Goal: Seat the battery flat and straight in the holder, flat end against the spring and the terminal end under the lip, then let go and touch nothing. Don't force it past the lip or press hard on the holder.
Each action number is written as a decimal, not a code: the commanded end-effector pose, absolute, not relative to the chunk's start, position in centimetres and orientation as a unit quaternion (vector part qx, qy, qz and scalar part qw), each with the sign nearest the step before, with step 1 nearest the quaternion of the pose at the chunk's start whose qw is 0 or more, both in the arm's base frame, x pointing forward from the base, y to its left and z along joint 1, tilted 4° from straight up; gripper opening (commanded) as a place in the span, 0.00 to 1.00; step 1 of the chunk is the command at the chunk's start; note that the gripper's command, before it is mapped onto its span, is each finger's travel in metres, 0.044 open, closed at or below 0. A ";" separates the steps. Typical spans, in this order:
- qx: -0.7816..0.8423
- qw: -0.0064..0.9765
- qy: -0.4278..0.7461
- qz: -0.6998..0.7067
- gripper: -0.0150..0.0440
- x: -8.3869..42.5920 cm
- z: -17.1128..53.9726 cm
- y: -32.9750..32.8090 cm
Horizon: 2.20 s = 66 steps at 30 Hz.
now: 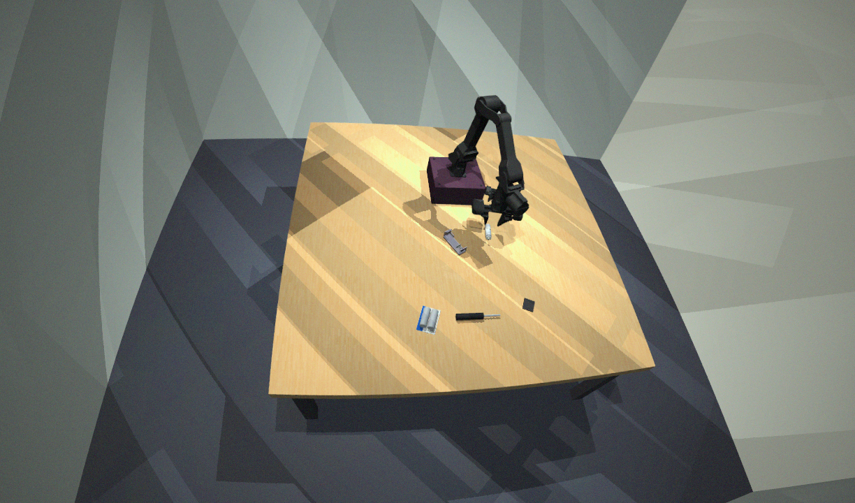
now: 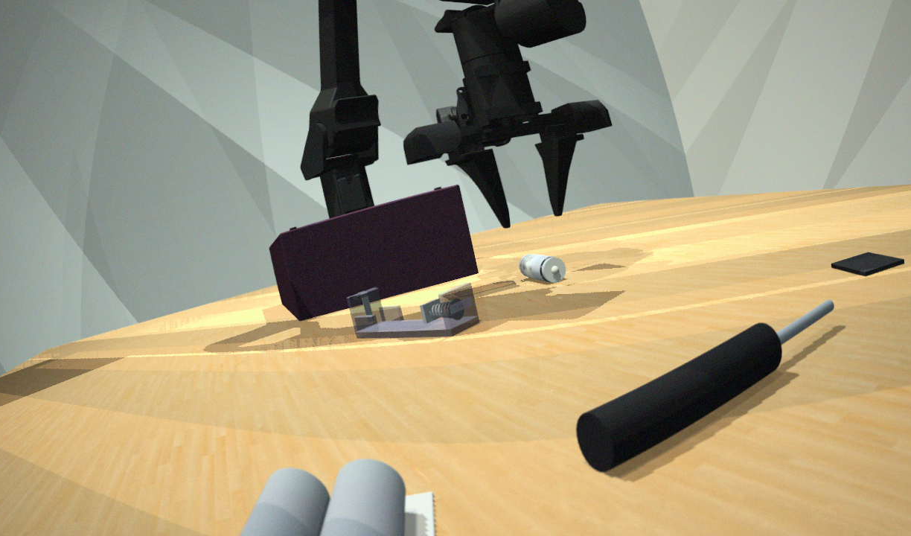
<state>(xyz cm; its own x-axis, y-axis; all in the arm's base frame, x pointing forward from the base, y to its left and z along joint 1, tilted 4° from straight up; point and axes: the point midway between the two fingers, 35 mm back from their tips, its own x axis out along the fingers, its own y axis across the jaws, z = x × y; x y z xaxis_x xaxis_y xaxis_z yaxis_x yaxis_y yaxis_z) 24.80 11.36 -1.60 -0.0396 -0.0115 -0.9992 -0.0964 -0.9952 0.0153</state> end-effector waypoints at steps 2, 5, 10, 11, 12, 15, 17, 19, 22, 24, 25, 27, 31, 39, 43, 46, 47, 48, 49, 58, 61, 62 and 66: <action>-0.692 0.025 0.038 0.721 0.65 24.8 -2.4 11.3; -0.692 0.025 0.038 0.721 0.65 24.8 -2.9 11.3; -0.692 0.025 0.038 0.721 0.65 24.8 -3.7 11.3; -0.692 0.025 0.038 0.721 0.65 24.8 -3.9 11.3; -0.692 0.025 0.038 0.721 0.65 24.8 -4.1 11.3; -0.692 0.024 0.038 0.721 0.65 24.7 -4.5 11.3; -0.692 0.024 0.038 0.721 0.65 24.7 -4.9 11.3; -0.692 0.024 0.038 0.721 0.65 24.7 -5.2 11.3; -0.692 0.024 0.038 0.721 0.65 24.6 -5.7 11.2; -0.692 0.024 0.038 0.721 0.65 24.6 -6.0 11.2; -0.692 0.024 0.038 0.721 0.65 24.6 -6.1 11.2; -0.692 0.024 0.038 0.721 0.65 24.5 -6.4 11.2; -0.692 0.024 0.038 0.721 0.56 24.5 -6.5 11.2; -0.692 0.024 0.038 0.721 0.40 24.5 -6.5 11.2; -0.692 0.024 0.038 0.721 0.37 24.5 -6.5 11.2; -0.692 0.024 0.038 0.721 0.37 24.6 -6.0 11.2; -0.692 0.024 0.038 0.721 0.37 24.7 -5.3 11.3; -0.692 0.024 0.038 0.721 0.37 24.7 -4.5 11.3; -0.692 0.025 0.038 0.721 0.37 24.8 -3.6 11.3; -0.690 0.056 0.071 0.718 0.37 25.1 -1.4 10.9; -0.682 0.120 0.138 0.708 0.37 25.8 -1.2 10.0; -0.678 0.141 0.160 0.703 0.37 26.0 -1.1 9.7; -0.656 0.224 0.246 0.677 0.37 26.9 -0.9 8.4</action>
